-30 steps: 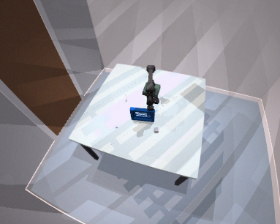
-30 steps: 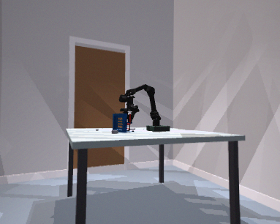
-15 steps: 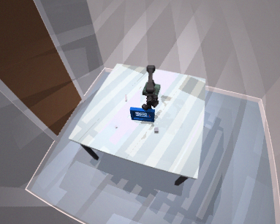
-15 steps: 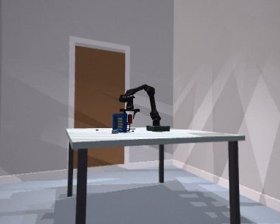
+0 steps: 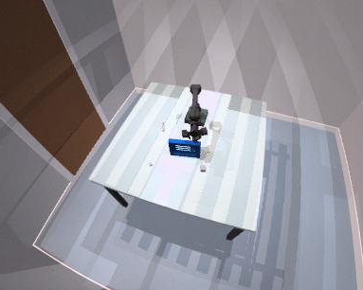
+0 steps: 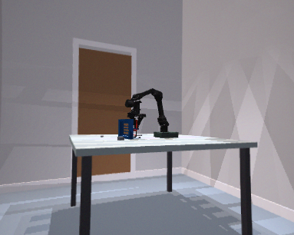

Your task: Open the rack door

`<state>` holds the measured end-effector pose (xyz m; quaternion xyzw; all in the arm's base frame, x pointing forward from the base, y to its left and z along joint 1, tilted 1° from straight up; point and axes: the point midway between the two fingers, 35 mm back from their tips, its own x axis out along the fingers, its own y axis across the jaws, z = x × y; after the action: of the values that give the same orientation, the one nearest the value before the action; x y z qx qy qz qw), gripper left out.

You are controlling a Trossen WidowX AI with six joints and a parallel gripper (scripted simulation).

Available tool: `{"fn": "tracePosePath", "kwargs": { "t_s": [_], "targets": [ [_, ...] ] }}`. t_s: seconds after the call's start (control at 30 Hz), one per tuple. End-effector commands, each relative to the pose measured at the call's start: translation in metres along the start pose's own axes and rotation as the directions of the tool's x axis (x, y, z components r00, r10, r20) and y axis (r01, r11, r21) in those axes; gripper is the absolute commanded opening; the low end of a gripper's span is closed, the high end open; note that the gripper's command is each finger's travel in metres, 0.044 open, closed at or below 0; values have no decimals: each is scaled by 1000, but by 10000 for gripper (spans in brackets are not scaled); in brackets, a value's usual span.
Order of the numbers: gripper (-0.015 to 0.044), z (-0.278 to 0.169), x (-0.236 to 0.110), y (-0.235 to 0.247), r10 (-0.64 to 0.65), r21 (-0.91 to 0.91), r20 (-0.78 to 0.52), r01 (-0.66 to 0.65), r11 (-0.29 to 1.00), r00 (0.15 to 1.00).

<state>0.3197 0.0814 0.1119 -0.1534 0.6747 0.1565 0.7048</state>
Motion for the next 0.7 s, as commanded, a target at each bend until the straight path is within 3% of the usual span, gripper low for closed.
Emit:
{"fn": "tracePosePath", "kwargs": {
  "t_s": [0.0, 0.3, 0.67],
  "targets": [
    [300, 0, 0, 0, -1, 214, 0, 1, 977, 1000],
    [300, 0, 0, 0, -1, 614, 0, 1, 789, 1000],
    [300, 0, 0, 0, -1, 934, 0, 1, 356, 1000]
  ]
}}
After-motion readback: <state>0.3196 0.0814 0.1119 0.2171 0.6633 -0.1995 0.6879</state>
